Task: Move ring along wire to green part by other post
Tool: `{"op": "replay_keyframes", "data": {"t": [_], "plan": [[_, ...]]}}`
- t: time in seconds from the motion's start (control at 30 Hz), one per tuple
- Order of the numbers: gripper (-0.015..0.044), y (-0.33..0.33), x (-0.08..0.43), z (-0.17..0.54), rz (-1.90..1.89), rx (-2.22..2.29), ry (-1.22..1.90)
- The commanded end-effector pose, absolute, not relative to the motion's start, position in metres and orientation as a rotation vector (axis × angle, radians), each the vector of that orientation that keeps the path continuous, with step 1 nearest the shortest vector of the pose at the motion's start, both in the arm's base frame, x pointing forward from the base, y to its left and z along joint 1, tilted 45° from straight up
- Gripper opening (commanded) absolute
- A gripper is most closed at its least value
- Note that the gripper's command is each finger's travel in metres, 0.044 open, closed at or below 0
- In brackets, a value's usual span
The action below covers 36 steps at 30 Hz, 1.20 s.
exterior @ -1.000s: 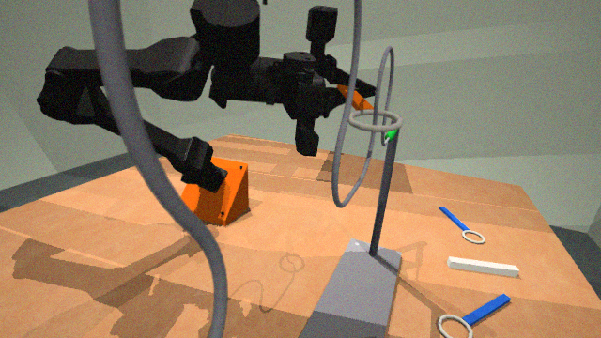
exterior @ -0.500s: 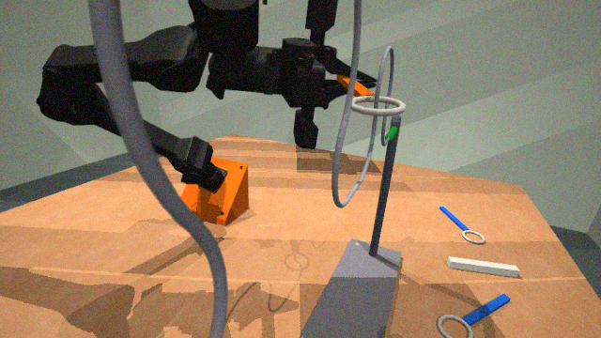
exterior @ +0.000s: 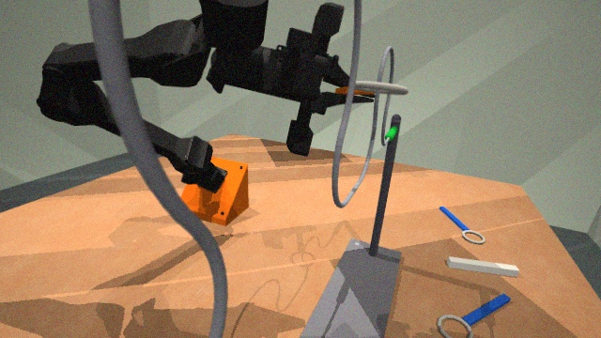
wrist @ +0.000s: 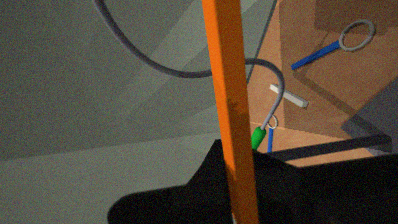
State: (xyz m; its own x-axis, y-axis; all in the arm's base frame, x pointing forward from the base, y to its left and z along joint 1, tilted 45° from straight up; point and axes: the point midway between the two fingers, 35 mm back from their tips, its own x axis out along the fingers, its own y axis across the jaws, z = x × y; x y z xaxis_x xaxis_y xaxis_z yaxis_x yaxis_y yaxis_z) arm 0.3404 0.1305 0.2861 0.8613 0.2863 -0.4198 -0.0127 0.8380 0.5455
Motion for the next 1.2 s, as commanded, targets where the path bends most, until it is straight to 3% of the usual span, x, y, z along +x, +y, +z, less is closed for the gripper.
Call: {"op": "replay_keyframes", "data": {"t": [0.0,1.17], "plan": [[-0.015,0.126,0.341,0.284,0.142,0.476,0.507],[-0.015,0.071,0.348,0.276,-0.091,-0.321,0.421]]}}
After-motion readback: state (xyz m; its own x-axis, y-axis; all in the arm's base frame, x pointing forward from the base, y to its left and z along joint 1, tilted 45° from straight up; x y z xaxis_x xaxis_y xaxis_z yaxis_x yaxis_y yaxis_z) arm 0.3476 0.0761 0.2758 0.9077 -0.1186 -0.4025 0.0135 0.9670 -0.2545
